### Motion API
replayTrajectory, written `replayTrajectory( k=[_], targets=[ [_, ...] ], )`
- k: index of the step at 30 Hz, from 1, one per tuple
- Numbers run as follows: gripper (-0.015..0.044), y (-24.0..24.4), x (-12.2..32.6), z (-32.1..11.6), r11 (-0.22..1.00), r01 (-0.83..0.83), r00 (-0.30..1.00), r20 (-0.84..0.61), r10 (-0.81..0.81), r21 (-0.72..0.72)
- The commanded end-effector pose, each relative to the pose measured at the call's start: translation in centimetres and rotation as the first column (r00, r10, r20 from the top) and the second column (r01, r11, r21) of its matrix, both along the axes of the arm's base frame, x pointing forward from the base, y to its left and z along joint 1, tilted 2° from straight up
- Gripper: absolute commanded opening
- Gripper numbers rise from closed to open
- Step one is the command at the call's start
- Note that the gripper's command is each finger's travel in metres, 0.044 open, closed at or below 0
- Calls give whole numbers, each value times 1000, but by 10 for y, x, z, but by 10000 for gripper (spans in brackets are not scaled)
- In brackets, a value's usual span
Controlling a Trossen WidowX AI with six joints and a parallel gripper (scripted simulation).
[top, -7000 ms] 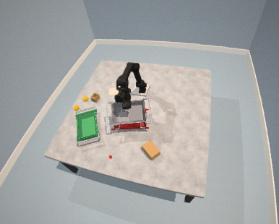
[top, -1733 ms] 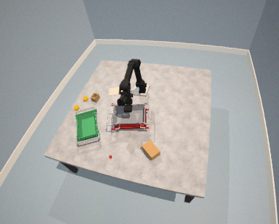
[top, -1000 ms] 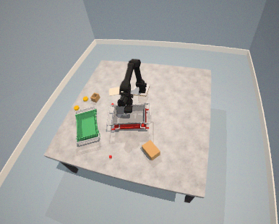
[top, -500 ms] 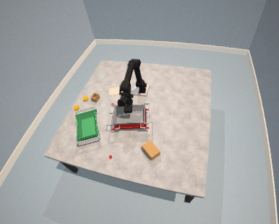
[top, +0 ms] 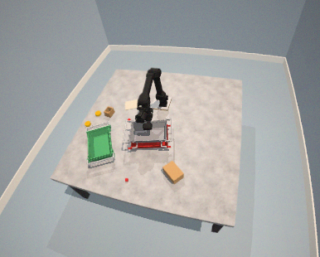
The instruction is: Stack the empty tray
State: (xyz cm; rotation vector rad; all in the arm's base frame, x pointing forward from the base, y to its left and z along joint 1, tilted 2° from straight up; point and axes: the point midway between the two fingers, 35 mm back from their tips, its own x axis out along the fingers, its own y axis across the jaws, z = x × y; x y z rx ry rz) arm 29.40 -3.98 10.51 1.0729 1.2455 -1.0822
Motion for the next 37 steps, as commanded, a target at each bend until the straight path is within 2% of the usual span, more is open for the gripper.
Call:
replayTrajectory(
  k=[1,8,18,37],
  targets=[
    [337,0,0,0,1000,-2,1000,0,2,-1],
    [440,0,0,0,1000,-2,1000,0,2,-1],
    [440,0,1,8,1000,0,1000,0,0,0],
    [440,3,0,98,1000,-2,1000,0,2,-1]
  ],
)
